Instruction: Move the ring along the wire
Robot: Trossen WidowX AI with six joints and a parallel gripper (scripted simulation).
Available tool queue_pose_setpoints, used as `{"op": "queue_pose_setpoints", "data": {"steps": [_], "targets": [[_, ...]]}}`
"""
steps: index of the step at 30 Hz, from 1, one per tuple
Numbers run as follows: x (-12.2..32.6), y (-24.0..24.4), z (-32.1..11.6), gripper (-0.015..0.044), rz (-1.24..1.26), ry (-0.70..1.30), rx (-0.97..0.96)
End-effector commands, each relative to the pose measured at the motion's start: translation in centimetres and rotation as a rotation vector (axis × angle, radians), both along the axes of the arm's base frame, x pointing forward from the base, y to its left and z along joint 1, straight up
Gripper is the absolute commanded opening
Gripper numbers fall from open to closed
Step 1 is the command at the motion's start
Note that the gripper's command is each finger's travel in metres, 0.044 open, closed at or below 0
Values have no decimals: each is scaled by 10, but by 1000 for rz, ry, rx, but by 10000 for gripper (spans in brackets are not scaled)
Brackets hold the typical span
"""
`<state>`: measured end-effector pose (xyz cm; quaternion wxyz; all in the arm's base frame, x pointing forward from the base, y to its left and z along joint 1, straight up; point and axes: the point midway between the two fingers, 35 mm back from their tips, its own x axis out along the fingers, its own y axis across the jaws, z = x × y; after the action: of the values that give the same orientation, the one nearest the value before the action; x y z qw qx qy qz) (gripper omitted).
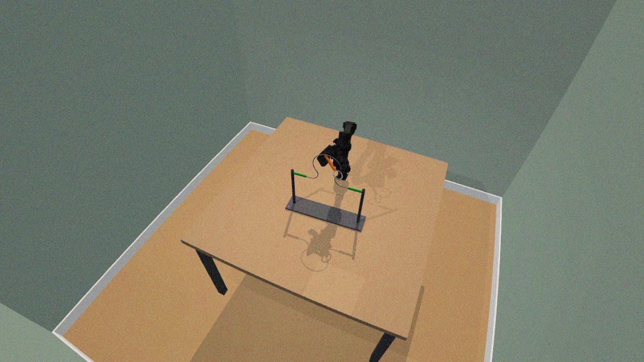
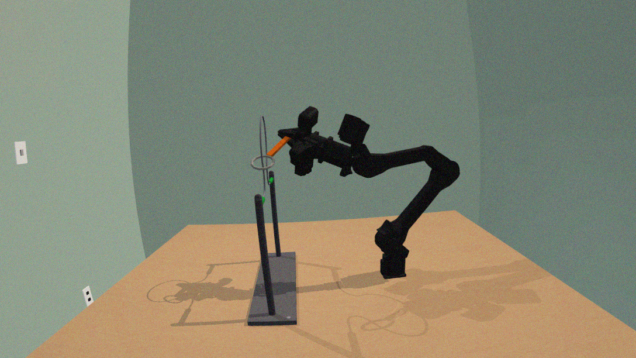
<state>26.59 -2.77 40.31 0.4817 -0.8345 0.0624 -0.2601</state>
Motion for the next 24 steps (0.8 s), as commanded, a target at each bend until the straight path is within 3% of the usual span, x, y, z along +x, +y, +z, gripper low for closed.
{"op": "queue_pose_setpoints", "data": {"steps": [1,24], "targets": [[1,-2,-6,-150,0,6,-11],[3,-23,-52,-150,4,22,262]]}}
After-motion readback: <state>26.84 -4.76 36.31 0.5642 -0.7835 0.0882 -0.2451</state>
